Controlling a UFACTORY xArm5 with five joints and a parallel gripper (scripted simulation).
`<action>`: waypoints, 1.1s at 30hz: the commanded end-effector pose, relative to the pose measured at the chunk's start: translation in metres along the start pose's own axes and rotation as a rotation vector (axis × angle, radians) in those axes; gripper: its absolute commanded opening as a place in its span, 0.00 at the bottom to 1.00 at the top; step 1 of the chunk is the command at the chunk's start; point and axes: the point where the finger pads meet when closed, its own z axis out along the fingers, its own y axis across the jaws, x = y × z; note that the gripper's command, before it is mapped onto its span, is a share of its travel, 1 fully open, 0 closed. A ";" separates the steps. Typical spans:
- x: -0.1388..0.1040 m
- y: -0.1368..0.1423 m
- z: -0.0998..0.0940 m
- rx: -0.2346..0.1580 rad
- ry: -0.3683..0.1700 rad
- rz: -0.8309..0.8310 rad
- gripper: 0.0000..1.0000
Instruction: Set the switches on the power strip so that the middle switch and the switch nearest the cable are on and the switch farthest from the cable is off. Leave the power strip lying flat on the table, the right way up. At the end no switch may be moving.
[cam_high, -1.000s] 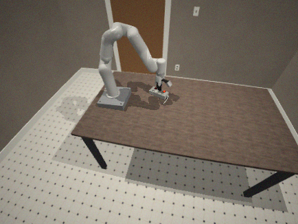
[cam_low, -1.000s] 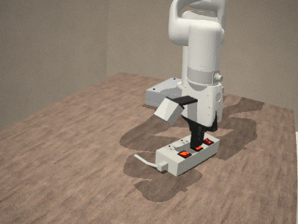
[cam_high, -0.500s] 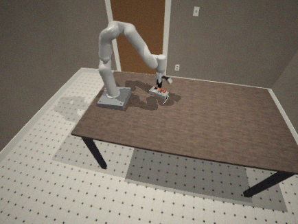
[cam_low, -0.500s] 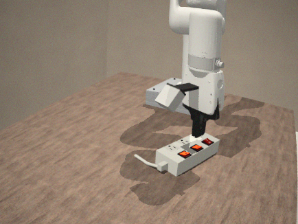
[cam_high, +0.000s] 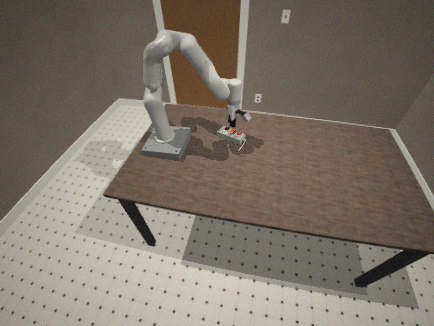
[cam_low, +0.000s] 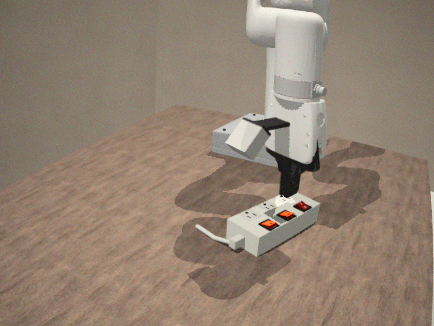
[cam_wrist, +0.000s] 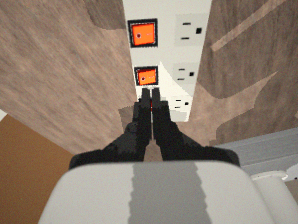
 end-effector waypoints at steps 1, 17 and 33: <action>0.001 -0.001 -0.001 0.003 0.003 0.000 0.00; -0.001 -0.003 -0.033 0.002 0.003 0.000 1.00; -0.002 -0.004 -0.097 0.002 0.003 0.000 1.00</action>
